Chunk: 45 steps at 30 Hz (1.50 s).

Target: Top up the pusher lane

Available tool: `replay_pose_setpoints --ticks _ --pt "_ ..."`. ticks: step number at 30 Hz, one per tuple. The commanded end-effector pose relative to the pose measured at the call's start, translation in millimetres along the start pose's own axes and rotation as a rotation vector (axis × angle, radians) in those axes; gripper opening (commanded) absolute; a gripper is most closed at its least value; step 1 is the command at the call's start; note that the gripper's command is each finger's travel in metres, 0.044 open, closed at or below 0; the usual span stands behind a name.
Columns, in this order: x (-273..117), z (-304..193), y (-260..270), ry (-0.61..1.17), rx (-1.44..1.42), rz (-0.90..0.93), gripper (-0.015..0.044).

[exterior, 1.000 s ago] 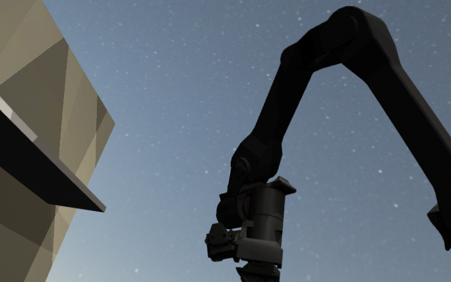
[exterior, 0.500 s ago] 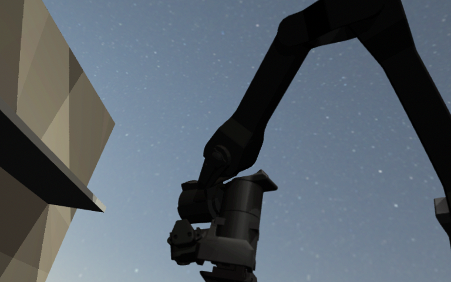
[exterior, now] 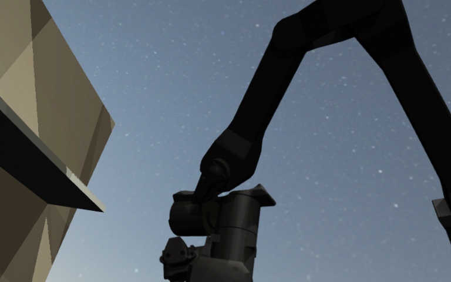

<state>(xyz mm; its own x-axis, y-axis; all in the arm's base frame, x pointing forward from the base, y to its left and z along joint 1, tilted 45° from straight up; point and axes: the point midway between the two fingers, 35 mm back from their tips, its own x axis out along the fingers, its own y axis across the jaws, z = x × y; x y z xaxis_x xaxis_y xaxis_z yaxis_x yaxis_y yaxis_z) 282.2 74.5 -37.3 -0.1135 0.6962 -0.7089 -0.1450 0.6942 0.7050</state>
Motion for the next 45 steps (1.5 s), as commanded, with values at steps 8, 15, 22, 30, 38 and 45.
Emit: replay_pose_setpoints --ticks 8,15,22,30,38,45 --pt "3 3 0 -0.006 0.003 0.003 0.0000" --pt "3 6 0 -0.006 0.003 0.003 0.0000" --pt "3 9 0 -0.006 0.003 0.003 0.0000" --pt "3 12 0 -0.006 0.003 0.003 0.0000" --pt "3 15 0 -0.006 0.003 0.003 0.0000" --pt "3 18 0 -0.006 0.003 0.003 0.0000"
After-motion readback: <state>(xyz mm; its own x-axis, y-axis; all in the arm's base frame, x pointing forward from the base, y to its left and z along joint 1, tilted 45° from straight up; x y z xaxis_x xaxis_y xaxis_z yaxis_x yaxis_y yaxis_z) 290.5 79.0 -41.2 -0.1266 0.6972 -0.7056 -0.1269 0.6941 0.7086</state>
